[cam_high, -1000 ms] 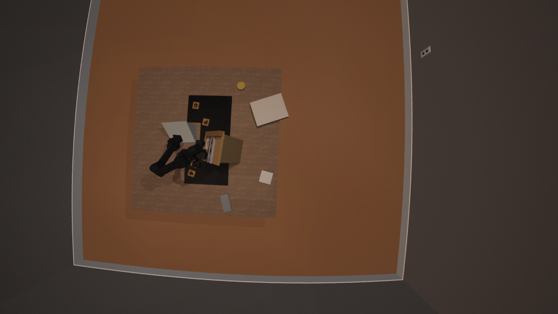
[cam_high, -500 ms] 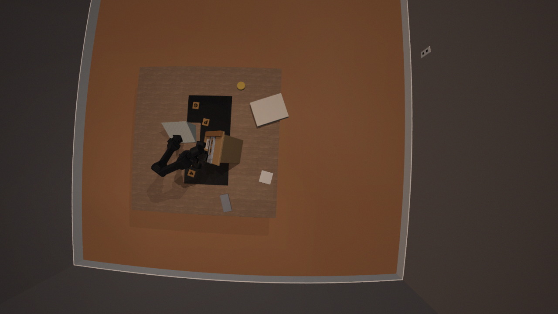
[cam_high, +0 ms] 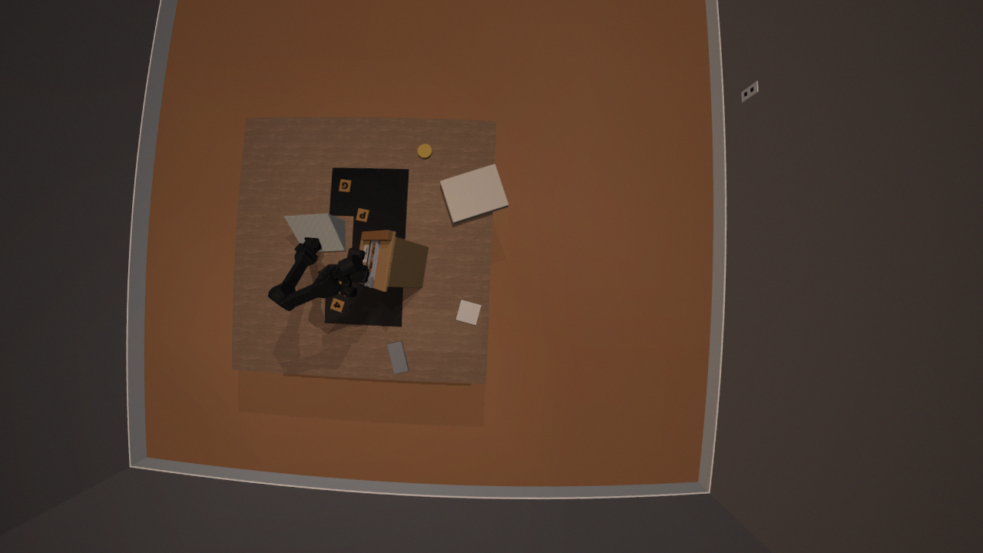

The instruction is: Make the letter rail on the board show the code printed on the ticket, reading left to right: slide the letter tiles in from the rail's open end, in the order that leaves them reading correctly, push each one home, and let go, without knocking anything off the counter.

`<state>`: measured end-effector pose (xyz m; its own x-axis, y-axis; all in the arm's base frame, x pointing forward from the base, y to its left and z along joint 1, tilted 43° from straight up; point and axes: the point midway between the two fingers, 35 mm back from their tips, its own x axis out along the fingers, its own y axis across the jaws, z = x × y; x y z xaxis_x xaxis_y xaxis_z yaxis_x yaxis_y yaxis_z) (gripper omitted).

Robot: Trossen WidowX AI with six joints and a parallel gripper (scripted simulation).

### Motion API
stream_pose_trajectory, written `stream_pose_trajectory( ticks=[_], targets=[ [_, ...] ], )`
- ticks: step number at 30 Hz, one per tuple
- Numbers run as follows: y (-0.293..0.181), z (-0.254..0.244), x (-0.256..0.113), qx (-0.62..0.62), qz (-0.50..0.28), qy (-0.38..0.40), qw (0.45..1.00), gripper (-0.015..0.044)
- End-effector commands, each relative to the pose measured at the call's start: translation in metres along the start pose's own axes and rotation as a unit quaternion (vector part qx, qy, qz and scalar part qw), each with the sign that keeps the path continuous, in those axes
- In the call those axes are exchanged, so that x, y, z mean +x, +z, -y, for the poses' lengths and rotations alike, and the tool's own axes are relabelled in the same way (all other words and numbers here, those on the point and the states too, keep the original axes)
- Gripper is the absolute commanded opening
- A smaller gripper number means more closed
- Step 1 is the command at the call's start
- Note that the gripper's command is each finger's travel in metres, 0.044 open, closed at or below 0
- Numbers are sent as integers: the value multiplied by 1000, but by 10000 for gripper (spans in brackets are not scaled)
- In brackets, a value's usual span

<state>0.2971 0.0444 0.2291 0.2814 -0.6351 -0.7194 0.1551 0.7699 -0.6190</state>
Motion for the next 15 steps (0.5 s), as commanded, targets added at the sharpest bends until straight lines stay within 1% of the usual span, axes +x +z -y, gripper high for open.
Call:
stream_pose_trajectory(
  ticks=[1,15],
  targets=[
    [2,-1,1,2,-4,0,1000,0],
    [8,-1,6,2,-11,-4,1000,0]
  ],
)
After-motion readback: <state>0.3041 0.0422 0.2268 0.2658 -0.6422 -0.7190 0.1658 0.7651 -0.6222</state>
